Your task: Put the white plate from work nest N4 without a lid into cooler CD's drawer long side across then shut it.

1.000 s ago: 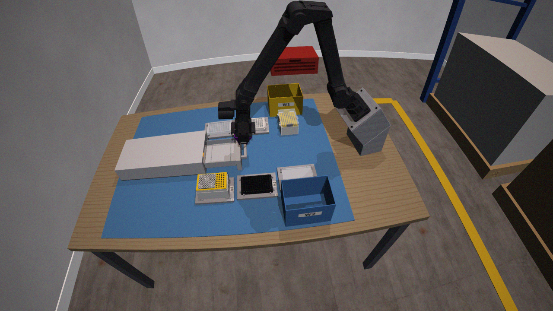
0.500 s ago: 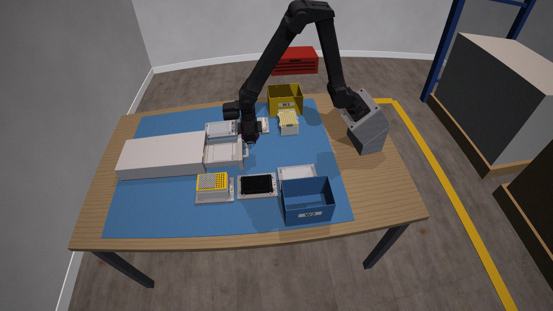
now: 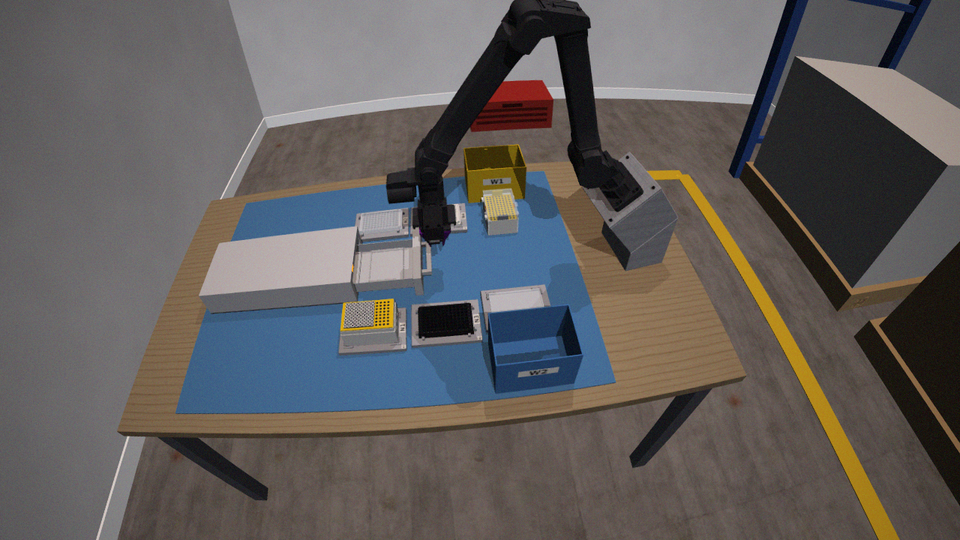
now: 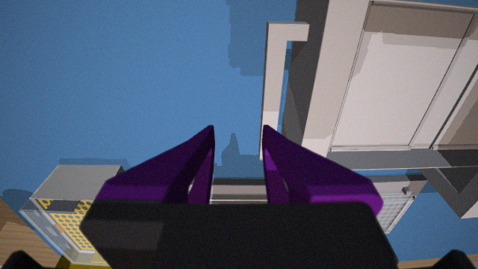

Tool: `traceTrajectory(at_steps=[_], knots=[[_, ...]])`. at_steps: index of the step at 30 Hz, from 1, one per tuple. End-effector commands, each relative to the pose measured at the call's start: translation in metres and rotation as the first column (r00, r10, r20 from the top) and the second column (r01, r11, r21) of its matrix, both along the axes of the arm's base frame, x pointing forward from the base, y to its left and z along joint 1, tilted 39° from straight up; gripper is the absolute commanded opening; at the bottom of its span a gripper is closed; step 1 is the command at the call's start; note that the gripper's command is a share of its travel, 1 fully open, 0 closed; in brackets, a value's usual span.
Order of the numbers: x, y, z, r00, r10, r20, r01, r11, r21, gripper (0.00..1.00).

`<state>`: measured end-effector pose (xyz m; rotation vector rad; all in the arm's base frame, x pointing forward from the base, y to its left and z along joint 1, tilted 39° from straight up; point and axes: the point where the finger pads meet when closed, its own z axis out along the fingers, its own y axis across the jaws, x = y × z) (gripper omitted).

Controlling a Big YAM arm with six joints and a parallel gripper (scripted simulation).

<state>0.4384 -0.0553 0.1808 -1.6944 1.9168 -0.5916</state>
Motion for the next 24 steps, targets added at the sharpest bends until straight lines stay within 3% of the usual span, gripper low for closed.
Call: traceTrajectory(at_steps=[1, 24], knots=[[0.000, -0.006, 0.026, 0.999, -0.001, 0.038, 0.002, 1.000, -0.009, 0.30], [-0.014, -0.006, 0.055, 0.999, -0.001, 0.053, 0.002, 1.000, -0.013, 0.30]])
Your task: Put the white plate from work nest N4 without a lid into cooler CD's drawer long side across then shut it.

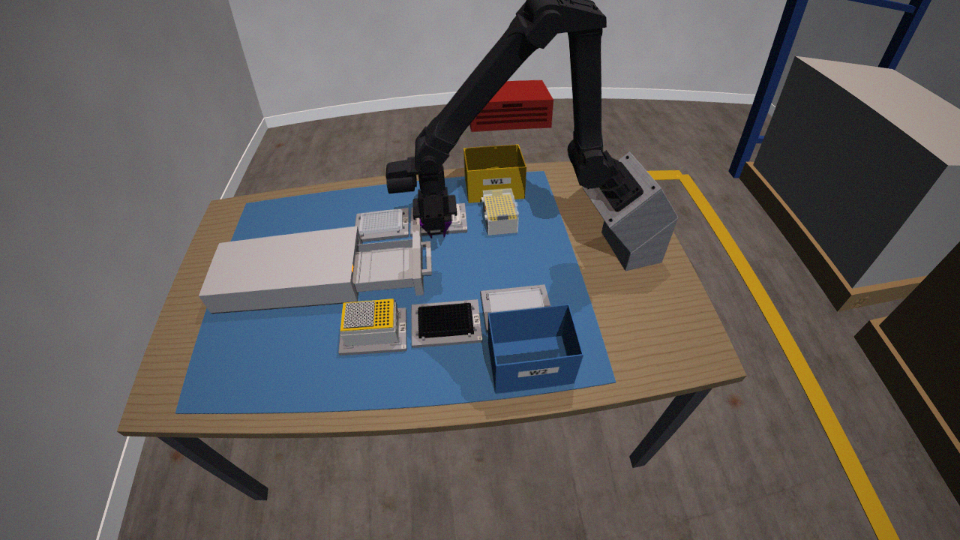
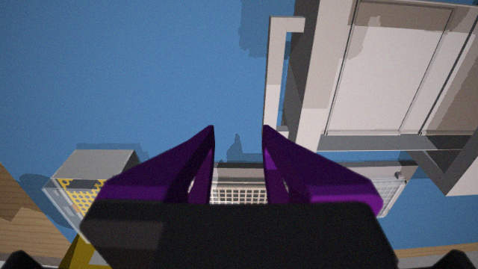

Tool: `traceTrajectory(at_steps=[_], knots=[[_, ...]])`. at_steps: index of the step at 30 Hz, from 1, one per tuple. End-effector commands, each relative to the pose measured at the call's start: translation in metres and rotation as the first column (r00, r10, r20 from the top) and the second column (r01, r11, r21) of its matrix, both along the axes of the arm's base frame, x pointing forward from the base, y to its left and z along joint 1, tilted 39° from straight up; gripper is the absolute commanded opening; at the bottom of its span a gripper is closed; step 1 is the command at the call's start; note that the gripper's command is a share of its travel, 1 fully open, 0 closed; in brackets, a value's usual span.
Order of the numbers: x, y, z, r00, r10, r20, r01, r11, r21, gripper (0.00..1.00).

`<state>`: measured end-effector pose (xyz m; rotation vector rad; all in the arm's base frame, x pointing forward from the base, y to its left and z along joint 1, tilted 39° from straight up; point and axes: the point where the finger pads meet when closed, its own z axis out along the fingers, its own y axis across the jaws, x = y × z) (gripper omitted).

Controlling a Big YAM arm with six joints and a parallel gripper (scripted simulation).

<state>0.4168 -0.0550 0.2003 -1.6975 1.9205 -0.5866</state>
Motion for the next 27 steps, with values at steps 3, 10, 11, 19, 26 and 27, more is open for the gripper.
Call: traceTrajectory(at_steps=[3, 10, 11, 19, 26, 27], knots=[[0.006, -0.007, 0.036, 0.999, -0.002, 0.055, 0.003, 1.000, -0.012, 0.30], [-0.001, -0.007, 0.046, 0.998, -0.001, 0.060, 0.002, 1.000, -0.014, 0.30], [-0.001, -0.007, 0.047, 0.998, -0.001, 0.060, 0.002, 1.000, -0.014, 0.30], [-0.004, -0.007, 0.045, 0.999, -0.003, 0.040, 0.004, 1.000, -0.009, 0.30], [-0.010, -0.007, 0.057, 0.998, -0.003, 0.057, 0.003, 1.000, -0.012, 0.30], [-0.008, -0.007, 0.050, 0.999, -0.002, 0.041, 0.002, 1.000, -0.009, 0.30]])
